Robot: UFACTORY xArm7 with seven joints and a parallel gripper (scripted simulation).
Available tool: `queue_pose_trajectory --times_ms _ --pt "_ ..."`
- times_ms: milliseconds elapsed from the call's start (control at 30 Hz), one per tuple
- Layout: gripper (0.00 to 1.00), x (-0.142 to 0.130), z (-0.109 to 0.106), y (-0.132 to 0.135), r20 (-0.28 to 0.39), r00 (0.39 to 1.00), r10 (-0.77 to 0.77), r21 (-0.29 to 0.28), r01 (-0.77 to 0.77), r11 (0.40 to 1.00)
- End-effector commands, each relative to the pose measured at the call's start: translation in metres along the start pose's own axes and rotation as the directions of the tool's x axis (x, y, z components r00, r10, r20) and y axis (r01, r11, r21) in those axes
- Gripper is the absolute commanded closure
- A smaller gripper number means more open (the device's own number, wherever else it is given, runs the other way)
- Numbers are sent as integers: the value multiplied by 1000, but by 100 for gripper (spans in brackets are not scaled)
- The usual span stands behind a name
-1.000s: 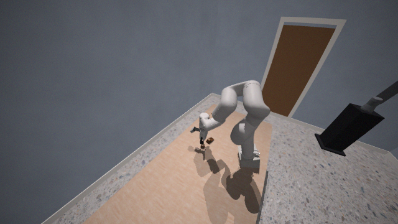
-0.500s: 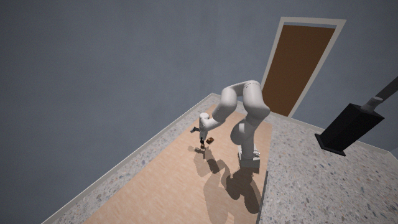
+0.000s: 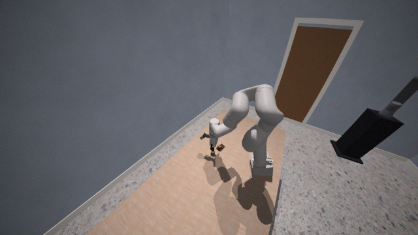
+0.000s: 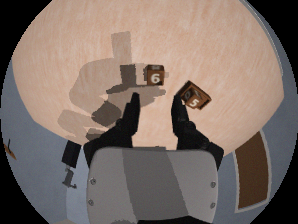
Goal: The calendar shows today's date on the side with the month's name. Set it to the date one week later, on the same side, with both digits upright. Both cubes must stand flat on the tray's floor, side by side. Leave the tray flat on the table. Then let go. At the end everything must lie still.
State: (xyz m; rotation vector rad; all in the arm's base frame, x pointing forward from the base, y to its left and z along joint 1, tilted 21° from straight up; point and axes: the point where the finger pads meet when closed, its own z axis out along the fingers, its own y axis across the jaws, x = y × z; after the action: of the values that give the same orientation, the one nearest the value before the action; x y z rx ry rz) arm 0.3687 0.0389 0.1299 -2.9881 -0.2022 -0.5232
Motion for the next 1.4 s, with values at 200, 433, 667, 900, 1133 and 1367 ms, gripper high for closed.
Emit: queue_pose_trajectory --times_ms 200,433,667,900,1133,1367 --pt "53 1 0 0 -3 1000 1 -1 -1 1000" --pt "53 1 4 0 -3 1000 7 -1 -7 1000" --pt "53 1 10 0 -3 1000 7 -1 -7 1000" --pt "53 2 20 -1 -3 1000 7 -1 -7 1000" --pt "53 2 28 -1 -3 1000 7 -1 -7 1000" --pt "53 2 38 -1 -2 1000 7 -1 -7 1000"
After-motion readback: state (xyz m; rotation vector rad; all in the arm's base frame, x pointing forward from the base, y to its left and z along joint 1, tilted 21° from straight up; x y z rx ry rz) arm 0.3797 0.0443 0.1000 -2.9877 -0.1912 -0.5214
